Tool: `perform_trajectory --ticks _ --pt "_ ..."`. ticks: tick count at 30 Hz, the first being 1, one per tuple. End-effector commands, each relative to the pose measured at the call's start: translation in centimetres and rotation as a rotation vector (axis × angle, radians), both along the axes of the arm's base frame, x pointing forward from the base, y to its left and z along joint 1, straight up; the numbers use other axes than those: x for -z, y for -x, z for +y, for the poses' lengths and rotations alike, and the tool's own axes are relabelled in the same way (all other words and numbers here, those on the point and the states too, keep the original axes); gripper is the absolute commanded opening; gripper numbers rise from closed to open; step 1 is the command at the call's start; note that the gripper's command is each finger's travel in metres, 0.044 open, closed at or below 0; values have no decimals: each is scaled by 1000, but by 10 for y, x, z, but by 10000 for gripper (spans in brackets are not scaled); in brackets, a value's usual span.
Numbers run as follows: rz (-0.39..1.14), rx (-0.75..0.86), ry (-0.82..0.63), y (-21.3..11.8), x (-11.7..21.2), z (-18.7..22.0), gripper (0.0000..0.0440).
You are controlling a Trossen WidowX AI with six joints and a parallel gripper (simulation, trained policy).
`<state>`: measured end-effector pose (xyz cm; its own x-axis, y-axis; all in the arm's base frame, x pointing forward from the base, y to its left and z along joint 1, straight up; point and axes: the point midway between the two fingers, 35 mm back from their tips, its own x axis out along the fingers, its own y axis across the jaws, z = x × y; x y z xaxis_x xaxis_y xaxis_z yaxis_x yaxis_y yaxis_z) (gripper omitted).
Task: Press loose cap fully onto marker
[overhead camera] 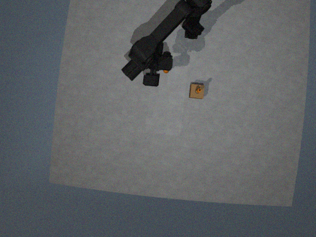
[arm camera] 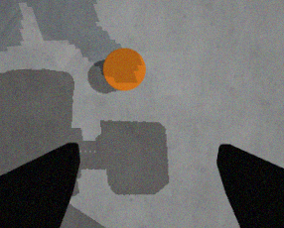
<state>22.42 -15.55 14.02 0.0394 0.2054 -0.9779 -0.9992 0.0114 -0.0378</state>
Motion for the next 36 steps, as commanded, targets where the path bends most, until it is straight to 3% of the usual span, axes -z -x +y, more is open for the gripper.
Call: perform_trajectory --ticks 1,36 --pt "28 -24 5 0 6 1 306" --pt "181 -338 27 7 72 38 254"
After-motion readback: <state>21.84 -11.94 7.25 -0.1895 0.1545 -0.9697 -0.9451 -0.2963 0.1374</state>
